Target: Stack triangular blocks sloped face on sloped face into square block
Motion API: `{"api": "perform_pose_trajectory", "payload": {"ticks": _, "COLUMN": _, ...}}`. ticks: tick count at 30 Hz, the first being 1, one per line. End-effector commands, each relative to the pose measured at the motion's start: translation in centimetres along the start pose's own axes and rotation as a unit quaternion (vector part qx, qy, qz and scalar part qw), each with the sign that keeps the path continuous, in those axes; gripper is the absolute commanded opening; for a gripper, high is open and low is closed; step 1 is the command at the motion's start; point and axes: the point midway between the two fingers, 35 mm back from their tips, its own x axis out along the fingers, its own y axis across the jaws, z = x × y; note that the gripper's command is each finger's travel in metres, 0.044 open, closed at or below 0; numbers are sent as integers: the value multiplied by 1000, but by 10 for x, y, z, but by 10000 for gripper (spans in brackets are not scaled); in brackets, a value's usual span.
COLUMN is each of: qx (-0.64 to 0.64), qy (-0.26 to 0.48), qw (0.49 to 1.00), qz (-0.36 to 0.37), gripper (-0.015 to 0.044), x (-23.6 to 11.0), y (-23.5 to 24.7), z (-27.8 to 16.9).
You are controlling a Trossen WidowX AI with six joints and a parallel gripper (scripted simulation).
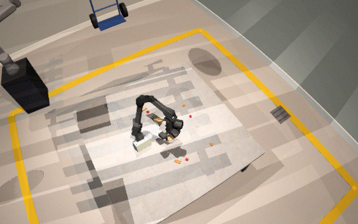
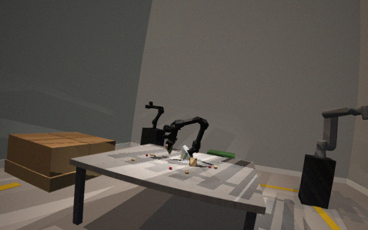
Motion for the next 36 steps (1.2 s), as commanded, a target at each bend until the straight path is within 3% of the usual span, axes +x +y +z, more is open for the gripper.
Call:
{"api": "perform_pose_trajectory", "payload": {"ticks": 1, "qx": 67, "qy": 10, "qw": 998, "qz": 11, "gripper": 0, "x": -3, "y": 1, "z": 2}}
{"api": "perform_pose_trajectory", "payload": {"ticks": 17, "qx": 331, "qy": 64, "qw": 941, "qz": 26, "gripper": 0, "x": -5, "y": 0, "z": 5}}
{"api": "perform_pose_trajectory", "payload": {"ticks": 36, "qx": 590, "qy": 129, "qw": 797, "qz": 15, "gripper": 0, "x": -10, "y": 0, "z": 10}}
